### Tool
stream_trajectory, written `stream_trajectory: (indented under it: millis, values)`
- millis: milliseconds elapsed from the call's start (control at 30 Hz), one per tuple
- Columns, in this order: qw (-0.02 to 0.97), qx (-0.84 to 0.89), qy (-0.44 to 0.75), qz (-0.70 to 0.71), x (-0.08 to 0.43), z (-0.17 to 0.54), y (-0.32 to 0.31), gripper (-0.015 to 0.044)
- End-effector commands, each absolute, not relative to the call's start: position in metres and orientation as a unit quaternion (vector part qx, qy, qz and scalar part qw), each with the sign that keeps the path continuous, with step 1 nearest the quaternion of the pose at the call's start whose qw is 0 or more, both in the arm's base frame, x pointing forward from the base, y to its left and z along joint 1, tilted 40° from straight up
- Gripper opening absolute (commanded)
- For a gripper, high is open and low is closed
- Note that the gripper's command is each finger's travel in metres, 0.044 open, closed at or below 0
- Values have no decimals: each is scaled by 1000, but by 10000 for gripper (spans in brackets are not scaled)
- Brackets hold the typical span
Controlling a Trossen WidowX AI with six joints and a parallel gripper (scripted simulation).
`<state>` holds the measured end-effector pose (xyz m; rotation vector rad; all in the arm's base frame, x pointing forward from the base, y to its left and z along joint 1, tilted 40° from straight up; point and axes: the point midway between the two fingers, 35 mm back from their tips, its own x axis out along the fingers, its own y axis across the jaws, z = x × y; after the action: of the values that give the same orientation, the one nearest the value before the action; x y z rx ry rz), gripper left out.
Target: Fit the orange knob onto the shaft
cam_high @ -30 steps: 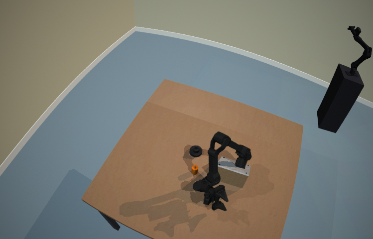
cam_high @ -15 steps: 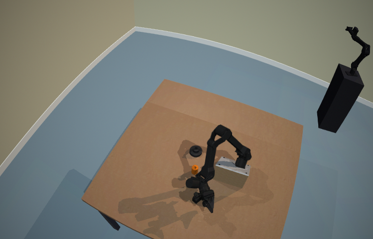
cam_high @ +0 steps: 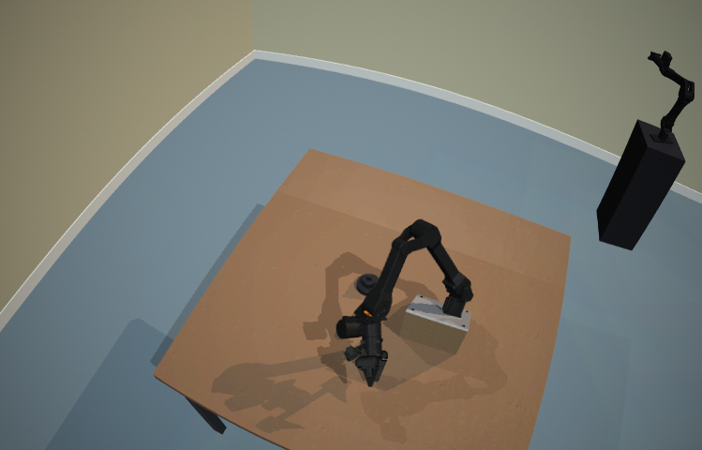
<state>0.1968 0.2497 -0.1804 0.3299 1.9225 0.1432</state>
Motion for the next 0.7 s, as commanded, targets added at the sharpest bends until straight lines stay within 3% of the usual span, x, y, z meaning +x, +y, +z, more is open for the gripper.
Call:
stream_trajectory:
  millis: [0, 667]
  values:
    - [620, 53, 778, -87, 240, -142, 198, 440]
    - [660, -168, 666, -305, 282, -7, 86, 440]
